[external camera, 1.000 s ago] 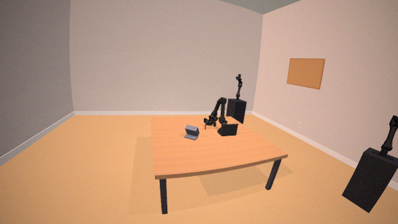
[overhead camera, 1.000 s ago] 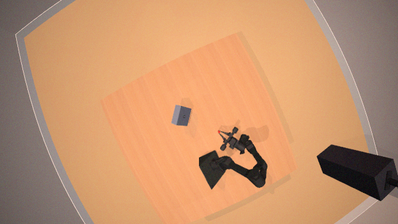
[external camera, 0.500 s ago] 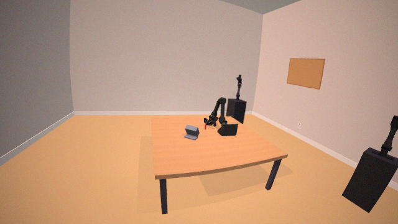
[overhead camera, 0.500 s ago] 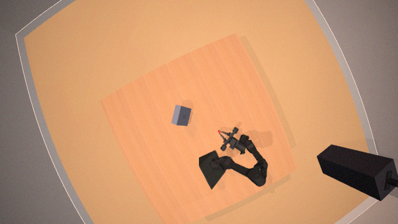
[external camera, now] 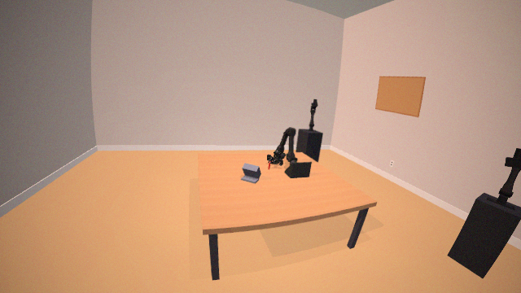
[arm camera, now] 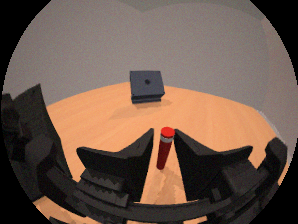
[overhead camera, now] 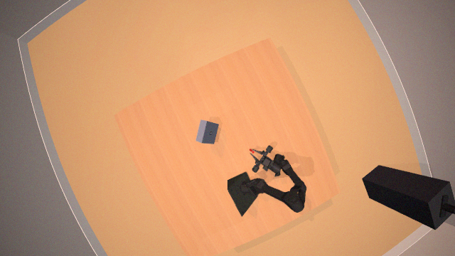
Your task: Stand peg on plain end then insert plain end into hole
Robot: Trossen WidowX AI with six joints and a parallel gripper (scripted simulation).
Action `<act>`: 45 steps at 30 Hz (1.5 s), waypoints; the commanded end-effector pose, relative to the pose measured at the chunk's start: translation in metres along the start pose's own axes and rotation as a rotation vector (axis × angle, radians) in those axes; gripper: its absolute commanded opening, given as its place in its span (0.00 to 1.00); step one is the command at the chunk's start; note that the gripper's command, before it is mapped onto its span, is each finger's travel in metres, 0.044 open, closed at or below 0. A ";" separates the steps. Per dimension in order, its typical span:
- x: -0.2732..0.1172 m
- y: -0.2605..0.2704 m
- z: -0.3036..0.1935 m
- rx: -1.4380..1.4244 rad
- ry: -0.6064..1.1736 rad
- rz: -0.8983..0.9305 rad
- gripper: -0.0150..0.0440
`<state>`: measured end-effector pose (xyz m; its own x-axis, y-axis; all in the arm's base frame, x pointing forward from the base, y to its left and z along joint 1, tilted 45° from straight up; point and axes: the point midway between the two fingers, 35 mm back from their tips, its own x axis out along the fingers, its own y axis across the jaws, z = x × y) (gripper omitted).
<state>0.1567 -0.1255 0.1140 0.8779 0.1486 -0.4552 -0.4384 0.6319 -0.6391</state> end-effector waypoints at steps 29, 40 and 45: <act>0.000 0.000 0.000 0.000 0.000 0.000 0.47; 0.000 0.000 0.000 0.000 0.000 0.000 0.56; 0.000 0.000 0.000 0.000 0.000 0.000 0.79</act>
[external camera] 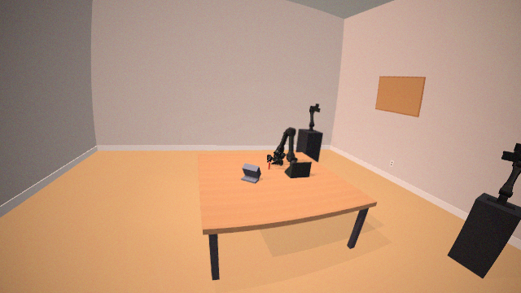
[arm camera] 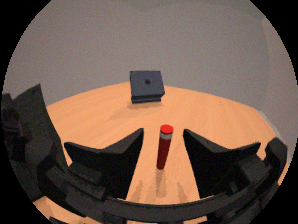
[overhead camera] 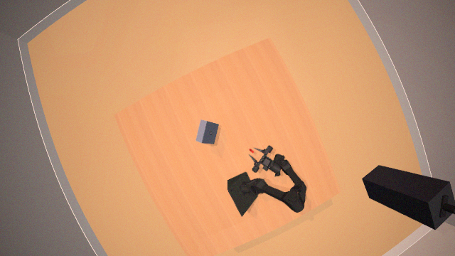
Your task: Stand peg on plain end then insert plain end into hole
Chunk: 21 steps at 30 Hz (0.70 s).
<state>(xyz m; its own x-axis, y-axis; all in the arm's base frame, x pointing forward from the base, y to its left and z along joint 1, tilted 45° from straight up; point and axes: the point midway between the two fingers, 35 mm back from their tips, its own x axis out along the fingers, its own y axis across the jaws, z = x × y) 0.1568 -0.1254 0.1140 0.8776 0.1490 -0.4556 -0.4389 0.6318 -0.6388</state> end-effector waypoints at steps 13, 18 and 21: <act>0.000 0.000 0.000 0.000 0.000 0.000 1.00; 0.003 -0.010 0.032 -0.010 0.021 0.052 1.00; 0.001 -0.015 0.064 -0.016 0.035 0.068 1.00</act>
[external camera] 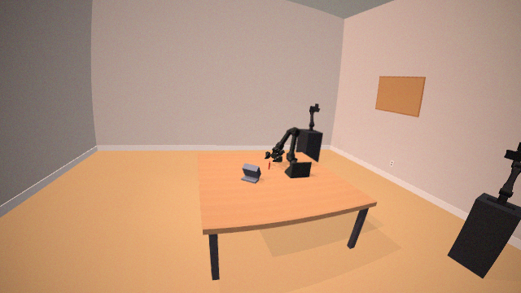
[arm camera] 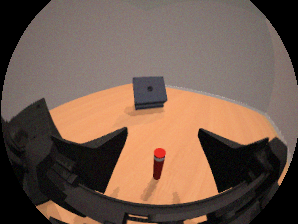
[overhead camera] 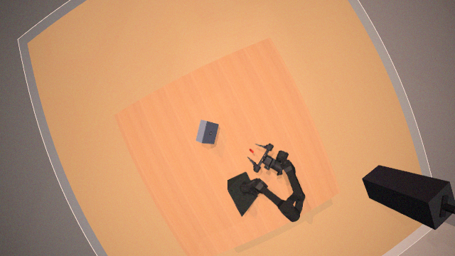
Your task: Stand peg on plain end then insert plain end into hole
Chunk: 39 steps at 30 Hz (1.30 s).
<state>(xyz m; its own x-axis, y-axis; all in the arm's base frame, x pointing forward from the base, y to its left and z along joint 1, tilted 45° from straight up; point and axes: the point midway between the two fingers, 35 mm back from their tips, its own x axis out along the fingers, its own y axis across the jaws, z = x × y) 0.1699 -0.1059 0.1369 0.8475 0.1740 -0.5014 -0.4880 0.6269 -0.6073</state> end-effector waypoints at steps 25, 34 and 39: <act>-0.022 0.011 0.109 0.172 0.109 0.061 1.00; -0.012 0.022 0.088 0.338 0.319 0.197 1.00; -0.008 0.028 0.077 0.398 0.450 0.255 1.00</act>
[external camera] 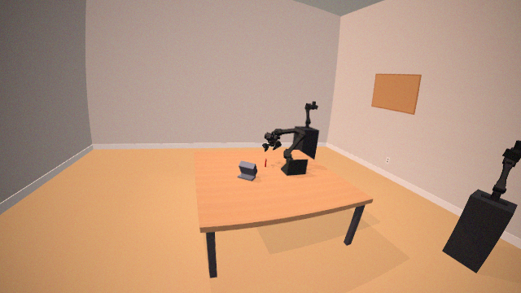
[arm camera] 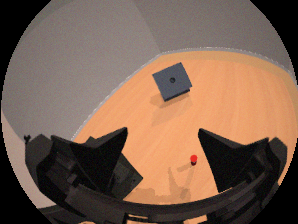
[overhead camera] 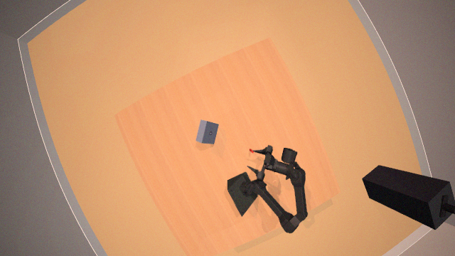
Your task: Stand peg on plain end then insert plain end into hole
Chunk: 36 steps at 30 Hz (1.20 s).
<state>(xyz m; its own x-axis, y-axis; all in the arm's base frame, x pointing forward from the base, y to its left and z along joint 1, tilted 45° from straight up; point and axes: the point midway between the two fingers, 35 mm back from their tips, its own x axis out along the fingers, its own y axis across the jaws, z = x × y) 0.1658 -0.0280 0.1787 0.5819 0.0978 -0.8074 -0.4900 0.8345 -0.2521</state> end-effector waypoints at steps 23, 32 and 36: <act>0.022 -0.011 -0.034 0.105 0.734 -0.068 1.00; 0.021 -0.026 -0.027 0.006 0.929 -0.263 1.00; 0.021 -0.033 -0.017 -0.060 0.983 -0.371 1.00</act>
<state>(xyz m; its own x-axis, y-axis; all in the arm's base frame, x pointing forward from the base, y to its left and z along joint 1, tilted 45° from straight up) 0.1731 -0.0621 0.1551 -0.0732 -0.5741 -0.8155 -0.4170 0.7604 -0.4978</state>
